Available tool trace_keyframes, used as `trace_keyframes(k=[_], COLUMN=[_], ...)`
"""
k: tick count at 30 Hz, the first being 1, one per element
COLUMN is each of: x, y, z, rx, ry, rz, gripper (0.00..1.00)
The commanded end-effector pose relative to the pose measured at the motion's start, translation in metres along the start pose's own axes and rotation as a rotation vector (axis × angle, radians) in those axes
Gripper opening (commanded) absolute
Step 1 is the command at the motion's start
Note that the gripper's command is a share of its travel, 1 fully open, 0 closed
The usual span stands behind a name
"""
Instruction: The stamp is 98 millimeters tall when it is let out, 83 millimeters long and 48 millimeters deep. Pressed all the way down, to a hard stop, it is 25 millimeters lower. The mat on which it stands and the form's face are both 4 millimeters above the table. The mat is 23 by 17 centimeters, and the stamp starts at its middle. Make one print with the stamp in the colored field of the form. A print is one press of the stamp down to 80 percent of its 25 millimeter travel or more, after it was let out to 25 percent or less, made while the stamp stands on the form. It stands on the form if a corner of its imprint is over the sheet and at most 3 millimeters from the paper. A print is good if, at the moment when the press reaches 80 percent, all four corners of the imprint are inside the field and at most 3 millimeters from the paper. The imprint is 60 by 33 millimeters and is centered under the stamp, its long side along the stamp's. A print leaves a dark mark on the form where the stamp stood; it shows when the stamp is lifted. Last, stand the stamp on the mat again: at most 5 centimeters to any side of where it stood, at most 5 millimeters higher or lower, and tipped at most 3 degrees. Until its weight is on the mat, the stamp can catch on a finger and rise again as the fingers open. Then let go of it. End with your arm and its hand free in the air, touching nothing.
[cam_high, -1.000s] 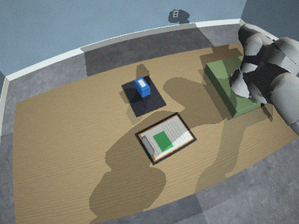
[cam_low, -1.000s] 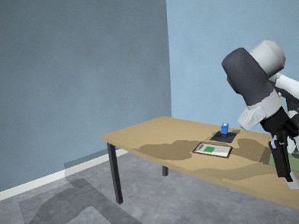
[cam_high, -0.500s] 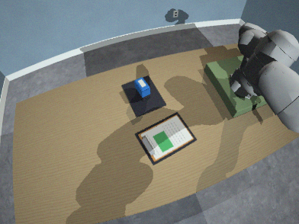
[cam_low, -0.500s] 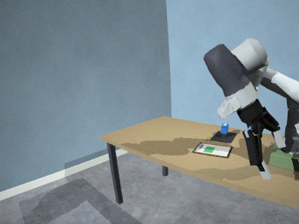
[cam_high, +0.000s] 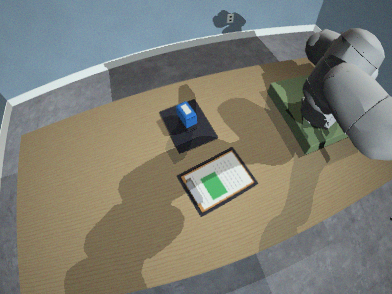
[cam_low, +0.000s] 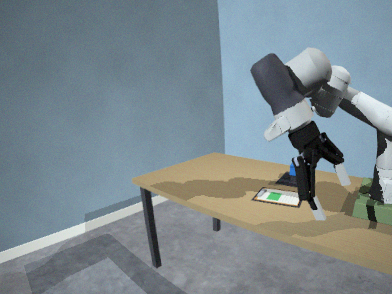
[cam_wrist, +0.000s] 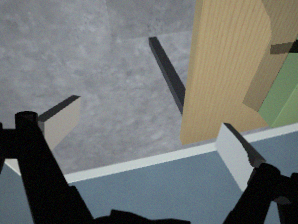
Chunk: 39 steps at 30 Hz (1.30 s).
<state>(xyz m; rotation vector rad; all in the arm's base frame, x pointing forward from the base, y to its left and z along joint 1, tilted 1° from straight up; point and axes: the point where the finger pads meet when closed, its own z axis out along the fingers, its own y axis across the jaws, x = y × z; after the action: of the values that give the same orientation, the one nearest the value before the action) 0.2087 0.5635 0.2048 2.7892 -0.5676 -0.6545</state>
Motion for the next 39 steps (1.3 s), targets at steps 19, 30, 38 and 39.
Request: trace_keyframes(k=[19,30,38,39], x=[0.068,0.068,0.135,0.135], y=[0.015,0.015,0.039,0.039], z=[-0.04,-0.04,-0.08,-0.08], rx=[0.05,0.05,0.102,0.102], ry=[0.049,0.049,0.086,0.086], rz=[-0.007,-0.007,0.032,0.032], gripper=[1.0,1.0,1.0,1.0])
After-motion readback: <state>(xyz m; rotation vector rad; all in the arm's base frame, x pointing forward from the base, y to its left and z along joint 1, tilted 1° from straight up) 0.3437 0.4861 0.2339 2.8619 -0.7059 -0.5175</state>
